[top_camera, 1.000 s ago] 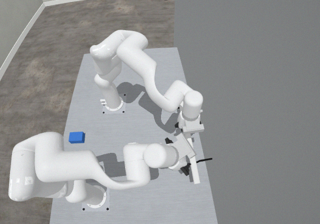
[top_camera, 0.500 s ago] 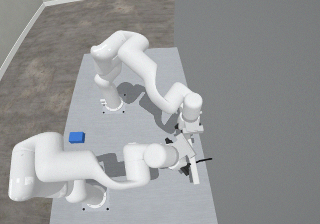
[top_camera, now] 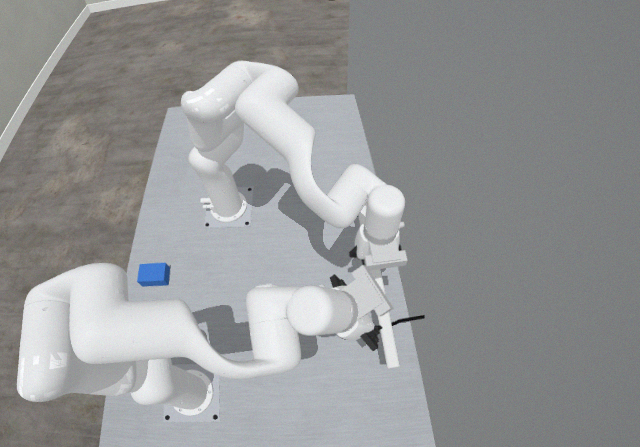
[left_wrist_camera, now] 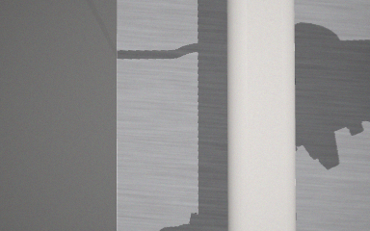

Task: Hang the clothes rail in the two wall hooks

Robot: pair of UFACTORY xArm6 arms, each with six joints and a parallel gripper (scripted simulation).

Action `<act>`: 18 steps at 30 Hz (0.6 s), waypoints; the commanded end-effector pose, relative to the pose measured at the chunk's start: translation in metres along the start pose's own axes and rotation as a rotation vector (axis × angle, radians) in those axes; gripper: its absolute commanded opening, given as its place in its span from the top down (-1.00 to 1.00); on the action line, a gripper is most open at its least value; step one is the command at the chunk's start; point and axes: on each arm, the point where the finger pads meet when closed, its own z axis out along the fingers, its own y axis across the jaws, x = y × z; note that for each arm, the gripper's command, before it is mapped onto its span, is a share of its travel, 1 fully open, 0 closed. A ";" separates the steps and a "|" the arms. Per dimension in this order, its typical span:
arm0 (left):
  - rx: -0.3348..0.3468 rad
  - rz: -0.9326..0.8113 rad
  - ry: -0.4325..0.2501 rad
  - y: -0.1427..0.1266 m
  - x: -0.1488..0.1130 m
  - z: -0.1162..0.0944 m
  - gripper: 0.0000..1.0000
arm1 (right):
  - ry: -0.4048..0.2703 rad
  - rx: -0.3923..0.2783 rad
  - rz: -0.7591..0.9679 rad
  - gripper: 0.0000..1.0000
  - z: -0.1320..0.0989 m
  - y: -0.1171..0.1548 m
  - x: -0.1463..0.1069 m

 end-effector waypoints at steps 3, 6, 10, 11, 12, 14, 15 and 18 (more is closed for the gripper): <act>0.008 0.006 0.006 -0.002 0.002 0.002 1.00 | 0.008 -0.002 0.006 -1.00 -0.001 0.001 0.002; 0.008 0.006 0.006 -0.002 0.002 0.004 1.00 | 0.008 -0.002 0.006 -1.00 -0.001 0.001 0.002; 0.008 0.006 0.006 -0.002 0.002 0.007 1.00 | 0.008 -0.002 0.006 -1.00 -0.001 0.001 0.002; 0.008 0.006 0.006 -0.002 0.002 0.007 1.00 | 0.008 -0.002 0.006 -1.00 -0.001 0.001 0.002; 0.008 0.006 0.006 -0.002 0.002 0.007 1.00 | 0.008 -0.002 0.006 -1.00 -0.001 0.001 0.002; 0.008 0.006 0.006 -0.002 0.002 0.008 1.00 | 0.008 -0.002 0.006 -1.00 -0.001 0.001 0.002; 0.008 0.006 0.006 -0.002 0.002 0.009 1.00 | 0.008 -0.002 0.006 -1.00 -0.001 0.001 0.002; 0.008 0.006 0.006 -0.002 0.002 0.010 1.00 | 0.008 -0.002 0.006 -1.00 -0.001 0.001 0.002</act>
